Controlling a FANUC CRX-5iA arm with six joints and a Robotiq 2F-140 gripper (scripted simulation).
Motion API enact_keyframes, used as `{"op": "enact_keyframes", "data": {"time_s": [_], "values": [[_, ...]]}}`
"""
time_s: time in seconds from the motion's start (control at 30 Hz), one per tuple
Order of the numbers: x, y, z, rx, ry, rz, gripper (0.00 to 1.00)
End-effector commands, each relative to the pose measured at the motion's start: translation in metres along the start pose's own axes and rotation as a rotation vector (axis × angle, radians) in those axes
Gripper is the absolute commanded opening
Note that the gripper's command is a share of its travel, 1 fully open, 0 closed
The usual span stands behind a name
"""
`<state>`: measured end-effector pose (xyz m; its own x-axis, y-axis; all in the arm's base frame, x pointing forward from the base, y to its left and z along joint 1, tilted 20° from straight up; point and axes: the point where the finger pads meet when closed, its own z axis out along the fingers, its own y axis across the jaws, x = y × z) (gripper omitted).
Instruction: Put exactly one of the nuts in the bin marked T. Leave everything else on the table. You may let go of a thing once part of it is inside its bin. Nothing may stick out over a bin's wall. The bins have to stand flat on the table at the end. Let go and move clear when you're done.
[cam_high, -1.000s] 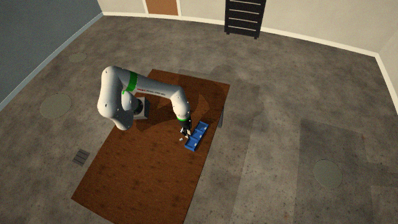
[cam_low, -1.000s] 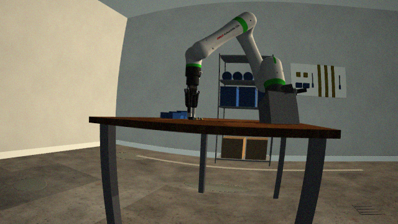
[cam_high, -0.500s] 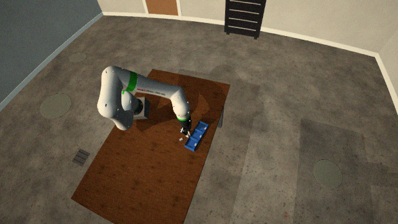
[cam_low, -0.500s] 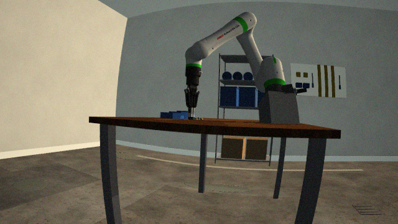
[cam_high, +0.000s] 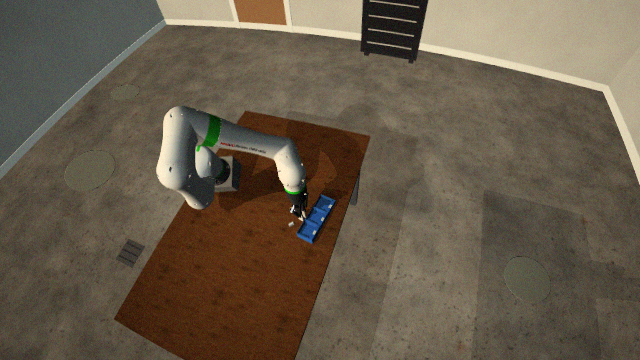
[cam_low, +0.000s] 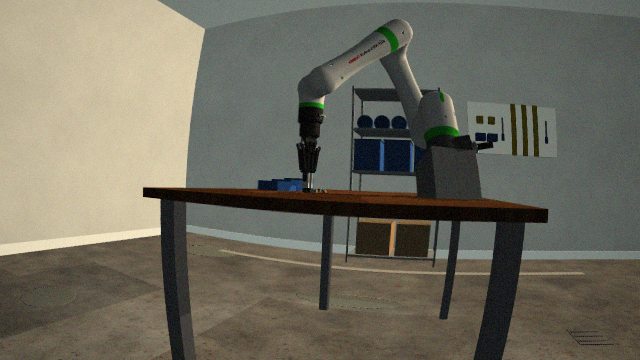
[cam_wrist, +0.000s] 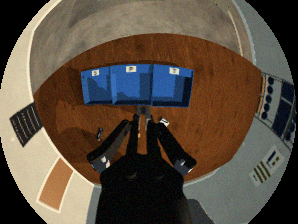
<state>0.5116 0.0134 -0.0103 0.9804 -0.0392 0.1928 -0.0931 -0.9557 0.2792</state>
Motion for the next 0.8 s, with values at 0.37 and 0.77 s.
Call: {"op": "enact_keyframes", "data": {"time_s": [0.37,0.77], "values": [[0.0,0.0,-0.017,0.0,0.0,0.0,0.07],[0.0,0.0,-0.05,0.0,0.0,0.0,0.07]]}}
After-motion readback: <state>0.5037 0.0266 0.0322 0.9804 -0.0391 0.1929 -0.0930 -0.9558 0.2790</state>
